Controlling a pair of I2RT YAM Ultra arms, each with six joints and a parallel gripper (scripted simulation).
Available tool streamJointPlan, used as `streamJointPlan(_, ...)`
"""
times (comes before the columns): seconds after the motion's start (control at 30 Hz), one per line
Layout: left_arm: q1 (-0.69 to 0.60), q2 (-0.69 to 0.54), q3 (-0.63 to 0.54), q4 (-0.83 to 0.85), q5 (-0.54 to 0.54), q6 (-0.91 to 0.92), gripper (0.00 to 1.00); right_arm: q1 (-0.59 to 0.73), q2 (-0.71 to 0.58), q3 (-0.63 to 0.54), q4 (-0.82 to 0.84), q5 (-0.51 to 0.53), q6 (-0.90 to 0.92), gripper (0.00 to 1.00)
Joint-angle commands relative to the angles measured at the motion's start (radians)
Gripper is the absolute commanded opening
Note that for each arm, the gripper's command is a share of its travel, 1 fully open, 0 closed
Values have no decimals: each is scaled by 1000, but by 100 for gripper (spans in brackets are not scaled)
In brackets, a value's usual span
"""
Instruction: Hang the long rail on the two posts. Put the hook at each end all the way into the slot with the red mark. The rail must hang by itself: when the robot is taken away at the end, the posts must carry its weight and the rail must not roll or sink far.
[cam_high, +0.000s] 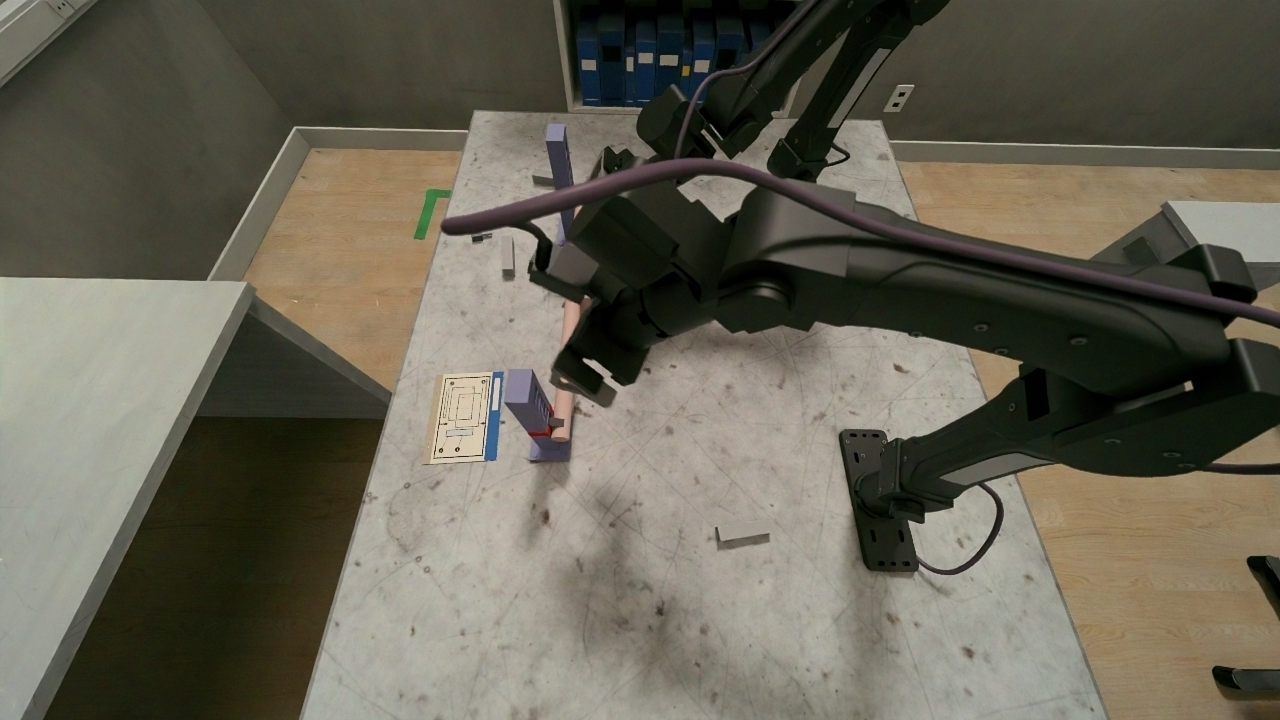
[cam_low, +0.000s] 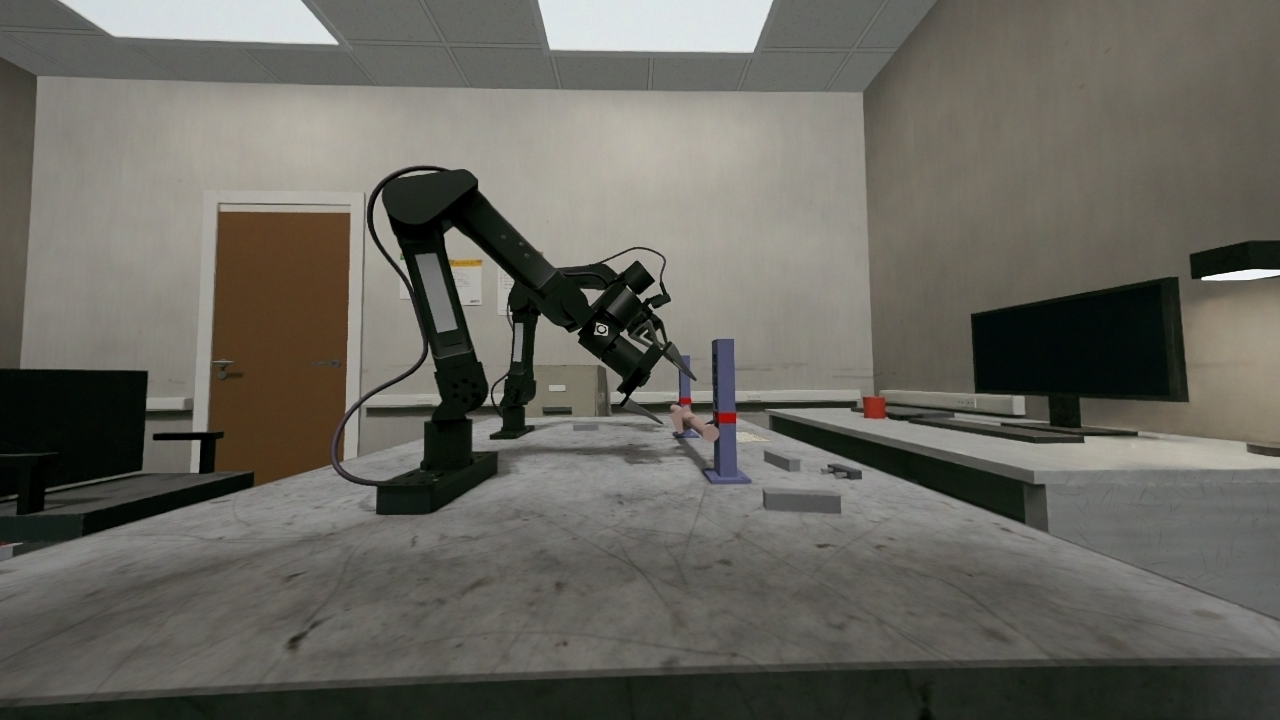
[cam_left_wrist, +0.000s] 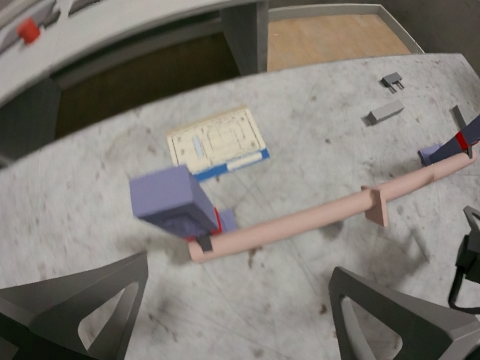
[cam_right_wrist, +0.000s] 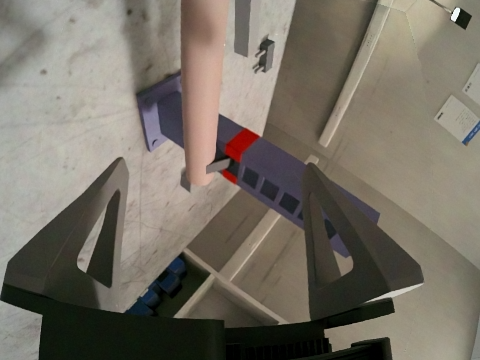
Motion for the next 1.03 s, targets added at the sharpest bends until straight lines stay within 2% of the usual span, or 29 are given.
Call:
streamJointPlan(0.0, 31, 39, 85, -114, 31, -77, 100, 5, -18, 30, -3, 3, 21, 100)
streamJointPlan(0.03, 42, 62, 80, -109, 19, -57, 100, 5, -18, 30, -3, 3, 21, 100)
streamJointPlan(0.13, 80, 129, 83, -135, 80, 12, 100, 5, -18, 30, -3, 3, 21, 100)
streamJointPlan(0.4, 132, 244, 141, -226, 86, -12, 100, 5, -18, 30, -3, 3, 21, 100)
streamJointPlan(1.0, 128, 239, 146, -212, 76, -4, 100, 5, -18, 30, -3, 3, 21, 100)
